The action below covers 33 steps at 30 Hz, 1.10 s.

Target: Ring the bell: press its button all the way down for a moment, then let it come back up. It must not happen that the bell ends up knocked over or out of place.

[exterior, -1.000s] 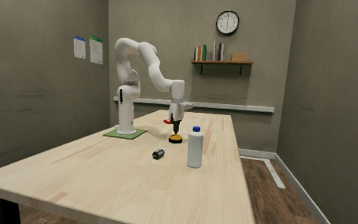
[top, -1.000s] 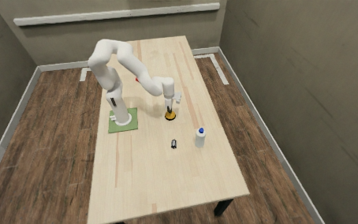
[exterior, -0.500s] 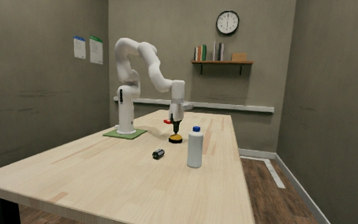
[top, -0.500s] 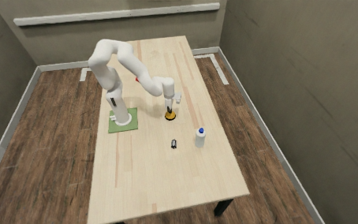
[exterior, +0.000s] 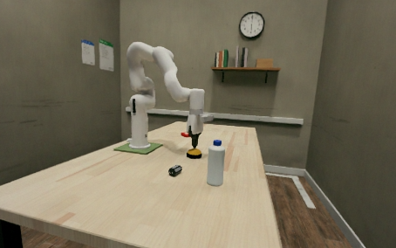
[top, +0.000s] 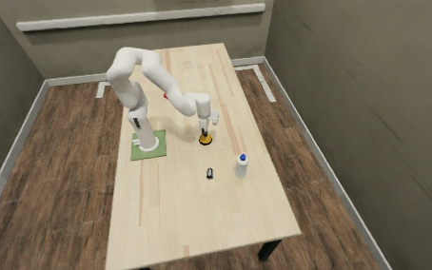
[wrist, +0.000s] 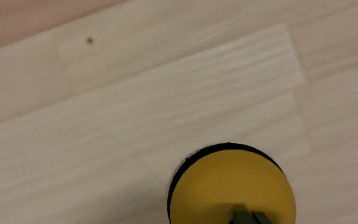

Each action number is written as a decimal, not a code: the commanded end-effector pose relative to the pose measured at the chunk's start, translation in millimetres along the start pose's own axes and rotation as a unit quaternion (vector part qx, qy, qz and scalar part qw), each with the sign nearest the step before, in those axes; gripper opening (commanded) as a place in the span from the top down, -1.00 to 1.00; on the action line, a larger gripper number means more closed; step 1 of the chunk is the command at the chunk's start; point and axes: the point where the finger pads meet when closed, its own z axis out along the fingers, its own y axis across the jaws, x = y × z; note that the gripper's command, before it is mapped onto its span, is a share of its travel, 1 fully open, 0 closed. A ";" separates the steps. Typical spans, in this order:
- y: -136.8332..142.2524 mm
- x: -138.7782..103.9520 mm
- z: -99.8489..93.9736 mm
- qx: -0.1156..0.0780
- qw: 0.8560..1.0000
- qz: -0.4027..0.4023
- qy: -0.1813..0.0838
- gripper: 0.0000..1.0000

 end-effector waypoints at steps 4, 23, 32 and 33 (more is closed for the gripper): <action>-0.3 0.9 -0.8 0.000 1.000 0.000 0.001 1.00; -0.2 0.8 -15.3 0.002 1.000 0.000 0.006 1.00; -0.1 0.5 -39.6 0.002 1.000 0.000 0.006 1.00; -0.1 0.5 -42.5 0.002 1.000 0.000 0.006 1.00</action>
